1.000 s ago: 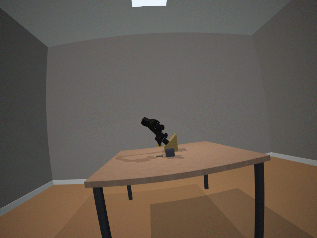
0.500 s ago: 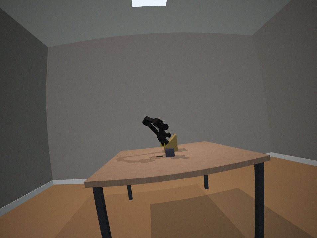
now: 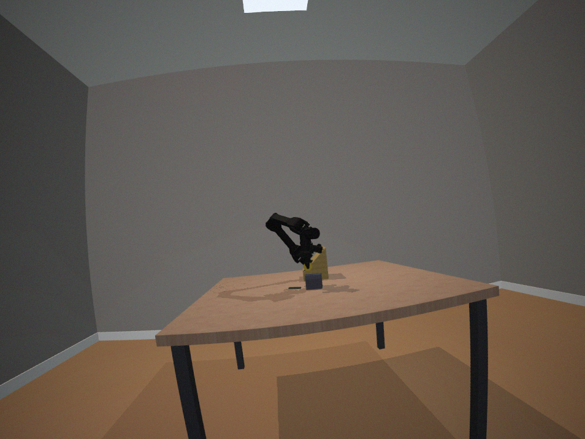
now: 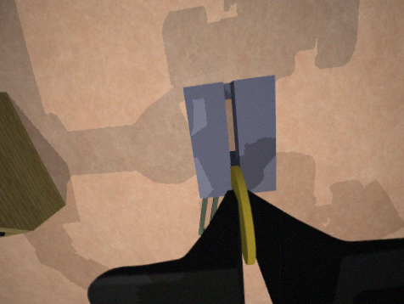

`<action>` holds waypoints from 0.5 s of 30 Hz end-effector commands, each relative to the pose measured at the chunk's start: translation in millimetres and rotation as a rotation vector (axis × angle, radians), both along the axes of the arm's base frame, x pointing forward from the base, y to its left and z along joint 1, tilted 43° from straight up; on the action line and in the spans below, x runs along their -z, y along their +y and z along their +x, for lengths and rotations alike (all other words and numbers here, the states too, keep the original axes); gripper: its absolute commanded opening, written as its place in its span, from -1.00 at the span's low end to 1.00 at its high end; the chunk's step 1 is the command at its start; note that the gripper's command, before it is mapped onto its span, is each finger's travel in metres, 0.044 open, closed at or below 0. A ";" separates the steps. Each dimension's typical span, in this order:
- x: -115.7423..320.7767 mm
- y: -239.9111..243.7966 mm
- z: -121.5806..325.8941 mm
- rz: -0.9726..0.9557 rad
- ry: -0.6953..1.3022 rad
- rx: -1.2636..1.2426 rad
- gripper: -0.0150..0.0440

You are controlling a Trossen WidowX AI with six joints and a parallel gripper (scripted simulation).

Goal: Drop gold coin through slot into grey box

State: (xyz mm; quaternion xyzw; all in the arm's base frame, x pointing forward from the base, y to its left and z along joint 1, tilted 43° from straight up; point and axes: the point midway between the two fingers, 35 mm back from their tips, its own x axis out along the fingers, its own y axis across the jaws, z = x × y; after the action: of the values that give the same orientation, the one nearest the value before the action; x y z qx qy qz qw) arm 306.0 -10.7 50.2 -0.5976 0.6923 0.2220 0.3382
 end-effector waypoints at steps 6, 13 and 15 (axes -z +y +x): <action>15.6 16.5 9.3 0.005 -0.009 0.004 -0.49; 12.1 11.5 5.5 -0.001 0.000 0.000 -0.49; 12.1 11.5 5.5 -0.001 0.000 0.000 -0.49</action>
State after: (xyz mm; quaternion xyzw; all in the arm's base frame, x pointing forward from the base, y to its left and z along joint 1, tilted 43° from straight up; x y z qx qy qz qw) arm 312.4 2.0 38.1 -0.5984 0.6913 0.2207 0.3396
